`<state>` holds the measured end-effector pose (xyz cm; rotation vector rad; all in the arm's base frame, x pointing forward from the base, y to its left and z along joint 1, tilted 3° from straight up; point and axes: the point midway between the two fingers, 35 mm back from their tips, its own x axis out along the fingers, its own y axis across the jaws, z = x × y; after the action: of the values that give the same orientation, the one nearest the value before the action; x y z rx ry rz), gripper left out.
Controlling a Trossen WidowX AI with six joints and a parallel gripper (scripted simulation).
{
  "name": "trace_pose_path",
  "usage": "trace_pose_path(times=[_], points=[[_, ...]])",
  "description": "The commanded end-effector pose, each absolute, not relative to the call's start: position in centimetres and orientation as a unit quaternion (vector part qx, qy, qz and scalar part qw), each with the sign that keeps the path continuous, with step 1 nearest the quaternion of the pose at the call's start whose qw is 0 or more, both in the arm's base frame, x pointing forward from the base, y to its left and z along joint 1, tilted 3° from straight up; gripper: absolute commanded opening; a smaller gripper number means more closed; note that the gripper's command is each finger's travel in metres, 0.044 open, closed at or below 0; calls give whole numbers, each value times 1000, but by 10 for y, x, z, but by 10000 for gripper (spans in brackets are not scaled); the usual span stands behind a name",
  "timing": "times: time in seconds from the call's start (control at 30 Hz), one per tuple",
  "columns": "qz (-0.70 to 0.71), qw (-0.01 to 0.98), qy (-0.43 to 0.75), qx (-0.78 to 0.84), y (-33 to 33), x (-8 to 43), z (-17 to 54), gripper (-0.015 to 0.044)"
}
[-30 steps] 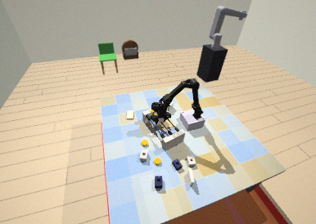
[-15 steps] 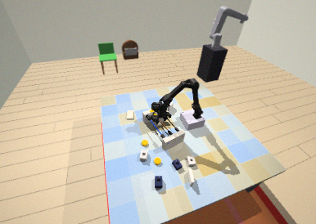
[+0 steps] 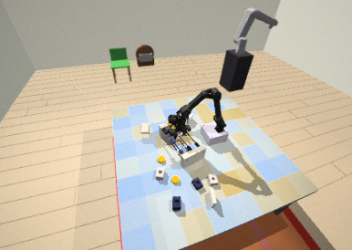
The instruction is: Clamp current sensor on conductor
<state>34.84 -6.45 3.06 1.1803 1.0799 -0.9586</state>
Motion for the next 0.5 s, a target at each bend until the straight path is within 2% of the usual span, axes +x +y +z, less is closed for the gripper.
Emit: trace_pose_path(times=[0.0, 0.2, 0.47], points=[[-426, 586, 475, 498, -65, 350, 30, 0], [-480, 545, 519, 451, -65, 350, 30, 0], [-485, 541, 523, 446, -65, 350, 30, 0]])
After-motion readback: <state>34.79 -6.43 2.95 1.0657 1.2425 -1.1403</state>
